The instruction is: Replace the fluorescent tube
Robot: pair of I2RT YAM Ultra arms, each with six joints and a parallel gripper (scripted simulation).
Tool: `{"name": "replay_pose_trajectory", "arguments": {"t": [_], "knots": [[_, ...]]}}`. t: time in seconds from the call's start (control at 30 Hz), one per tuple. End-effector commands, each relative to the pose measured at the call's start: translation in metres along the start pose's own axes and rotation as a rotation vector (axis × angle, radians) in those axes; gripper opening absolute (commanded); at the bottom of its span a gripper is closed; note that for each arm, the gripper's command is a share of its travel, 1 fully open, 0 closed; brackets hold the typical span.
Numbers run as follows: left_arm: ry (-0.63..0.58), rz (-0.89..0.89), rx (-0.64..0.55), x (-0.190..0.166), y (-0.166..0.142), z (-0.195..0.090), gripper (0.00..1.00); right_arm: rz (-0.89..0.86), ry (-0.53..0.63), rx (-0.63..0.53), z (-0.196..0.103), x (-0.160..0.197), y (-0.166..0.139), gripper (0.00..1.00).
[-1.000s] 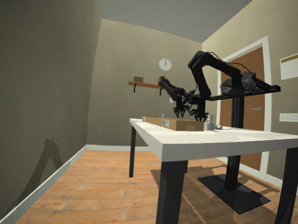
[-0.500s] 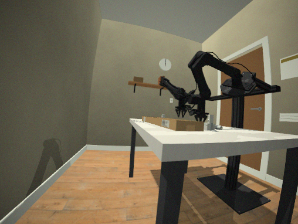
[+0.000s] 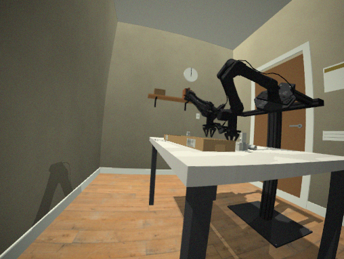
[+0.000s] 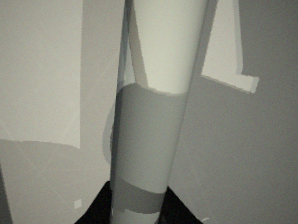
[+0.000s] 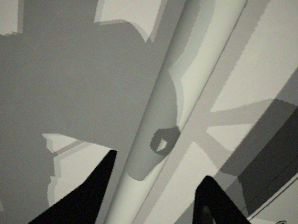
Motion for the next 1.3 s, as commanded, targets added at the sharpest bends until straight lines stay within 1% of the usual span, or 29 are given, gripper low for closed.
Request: {"name": "replay_pose_trajectory", "arguments": {"t": [0.0,0.2,0.4,0.5,0.53,0.57,0.7,0.73,1.27], "knots": [[0.003,0.023,-0.038,-0.003,0.014,0.000,0.11,0.003,-0.021,-0.031,0.010,-0.005,0.013,0.49],[0.002,0.016,-0.031,-0.001,0.010,-0.001,0.11,-0.007,-0.017,-0.024,0.024,-0.002,0.011,0.49],[0.003,0.023,-0.038,-0.003,0.014,0.000,0.11,-0.002,-0.012,-0.025,0.046,0.001,0.012,0.49],[0.003,0.023,-0.038,-0.003,0.014,0.000,0.11,-0.009,-0.001,-0.020,0.043,0.005,0.012,0.49],[-0.003,0.025,-0.034,-0.004,0.011,-0.001,0.11,-0.009,-0.021,-0.032,0.043,0.000,0.016,0.49],[0.002,0.016,-0.031,-0.001,0.010,-0.001,0.11,-0.014,-0.009,-0.022,0.037,0.000,0.013,0.49],[0.002,0.016,-0.031,-0.001,0.010,-0.001,0.11,-0.012,-0.014,-0.024,0.032,-0.008,0.011,0.49],[0.001,0.010,-0.024,0.000,0.006,-0.002,0.11,-0.010,-0.006,-0.012,0.037,-0.002,0.008,0.49],[0.001,0.010,-0.024,0.000,0.006,-0.002,0.11,-0.008,-0.008,-0.013,0.036,-0.003,0.008,0.49]]}}
Point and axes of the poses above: on each arm, the point where the finger pads meet when closed, its own z axis out along the fingers, its own x axis across the jaws, y = z × x, the point moved 1 cm from there along -z, back along the fingers
